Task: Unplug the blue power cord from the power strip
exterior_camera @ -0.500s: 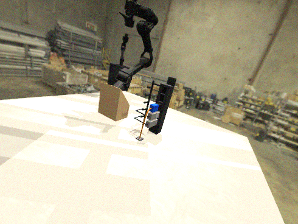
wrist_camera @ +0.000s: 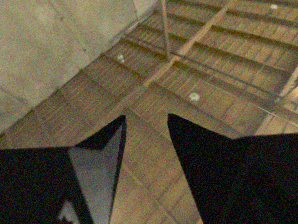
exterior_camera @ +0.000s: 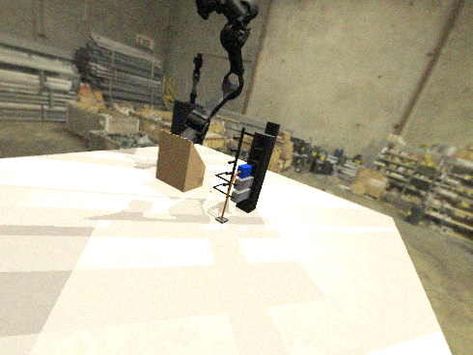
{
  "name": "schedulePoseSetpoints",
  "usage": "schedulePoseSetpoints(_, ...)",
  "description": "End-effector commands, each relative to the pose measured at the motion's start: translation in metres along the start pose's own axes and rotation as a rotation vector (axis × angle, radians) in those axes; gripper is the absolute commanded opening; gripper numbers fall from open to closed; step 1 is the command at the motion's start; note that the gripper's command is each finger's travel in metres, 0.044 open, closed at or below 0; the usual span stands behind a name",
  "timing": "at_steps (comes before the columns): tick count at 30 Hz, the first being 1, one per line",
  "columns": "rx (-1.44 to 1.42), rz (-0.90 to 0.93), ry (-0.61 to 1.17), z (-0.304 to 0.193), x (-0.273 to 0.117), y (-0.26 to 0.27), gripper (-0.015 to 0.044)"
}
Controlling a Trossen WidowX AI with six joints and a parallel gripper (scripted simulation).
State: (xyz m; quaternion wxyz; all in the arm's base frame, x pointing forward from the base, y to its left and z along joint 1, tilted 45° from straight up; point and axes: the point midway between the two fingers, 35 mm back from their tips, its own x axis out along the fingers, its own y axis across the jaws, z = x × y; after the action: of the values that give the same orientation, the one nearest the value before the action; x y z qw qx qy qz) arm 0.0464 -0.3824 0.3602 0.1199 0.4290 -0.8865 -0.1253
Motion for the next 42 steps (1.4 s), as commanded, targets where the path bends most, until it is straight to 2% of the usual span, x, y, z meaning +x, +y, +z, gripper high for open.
schedulePoseSetpoints(1, -0.323, -0.238, 0.038, 0.012, -0.016, -0.065, 0.016)
schedulePoseSetpoints(11, -1.042, -0.852, 0.216, 0.087, -0.102, -0.193, 0.016)
schedulePoseSetpoints(19, -1.485, -1.354, 0.438, 0.167, -0.202, -0.234, 0.016)
schedulePoseSetpoints(25, -1.678, -1.671, 0.588, 0.213, -0.261, -0.233, 0.016)
schedulePoseSetpoints(32, -1.826, -2.243, 0.828, 0.274, -0.348, -0.195, 0.016)
schedulePoseSetpoints(37, -1.759, -2.701, 0.976, 0.301, -0.401, -0.148, 0.016)
schedulePoseSetpoints(42, -1.497, -3.165, 1.053, 0.309, -0.446, -0.095, 0.016)
